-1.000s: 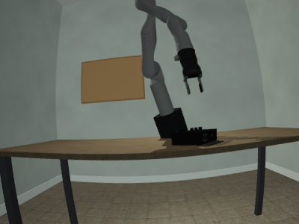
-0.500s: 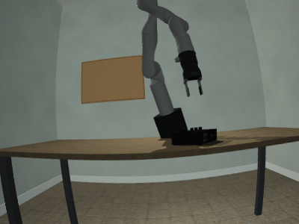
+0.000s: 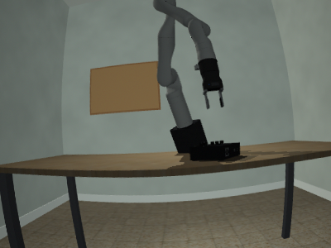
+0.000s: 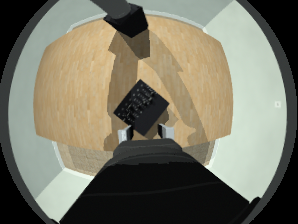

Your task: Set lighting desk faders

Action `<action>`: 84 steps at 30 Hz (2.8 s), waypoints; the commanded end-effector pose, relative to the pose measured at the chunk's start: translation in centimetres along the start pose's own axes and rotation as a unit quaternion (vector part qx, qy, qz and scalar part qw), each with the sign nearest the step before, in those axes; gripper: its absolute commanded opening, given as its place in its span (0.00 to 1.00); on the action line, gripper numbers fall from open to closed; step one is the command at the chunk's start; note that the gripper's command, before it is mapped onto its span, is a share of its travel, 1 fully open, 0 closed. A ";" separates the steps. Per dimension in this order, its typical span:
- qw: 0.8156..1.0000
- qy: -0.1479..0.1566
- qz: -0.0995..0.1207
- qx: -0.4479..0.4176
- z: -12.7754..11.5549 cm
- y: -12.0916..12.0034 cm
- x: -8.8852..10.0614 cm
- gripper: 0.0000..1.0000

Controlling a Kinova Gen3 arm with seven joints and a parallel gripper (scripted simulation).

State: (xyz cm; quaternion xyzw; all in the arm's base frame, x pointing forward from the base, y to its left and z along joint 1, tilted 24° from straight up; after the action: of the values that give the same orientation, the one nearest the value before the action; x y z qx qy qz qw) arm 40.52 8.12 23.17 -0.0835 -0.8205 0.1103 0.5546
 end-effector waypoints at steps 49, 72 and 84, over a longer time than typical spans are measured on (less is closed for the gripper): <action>0.998 0.055 0.025 -0.020 2.7 0.9 -1.5 1.00; 0.998 0.060 0.028 -0.021 3.0 1.0 -1.6 1.00; 0.997 0.062 0.030 -0.031 3.1 1.0 -1.7 1.00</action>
State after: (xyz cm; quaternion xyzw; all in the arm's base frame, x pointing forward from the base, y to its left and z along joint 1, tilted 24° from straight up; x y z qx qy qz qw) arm 38.48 8.21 20.40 -0.1235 -0.7865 0.1046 0.5960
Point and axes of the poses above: the point where the finger pads meet when closed, its own x axis back along the fingers, its own y axis across the jaws, z = x × y, the point moved 8 cm from there along x, back along the fingers, and after that the axes turned 8 degrees about x, right-handed, at the moved point
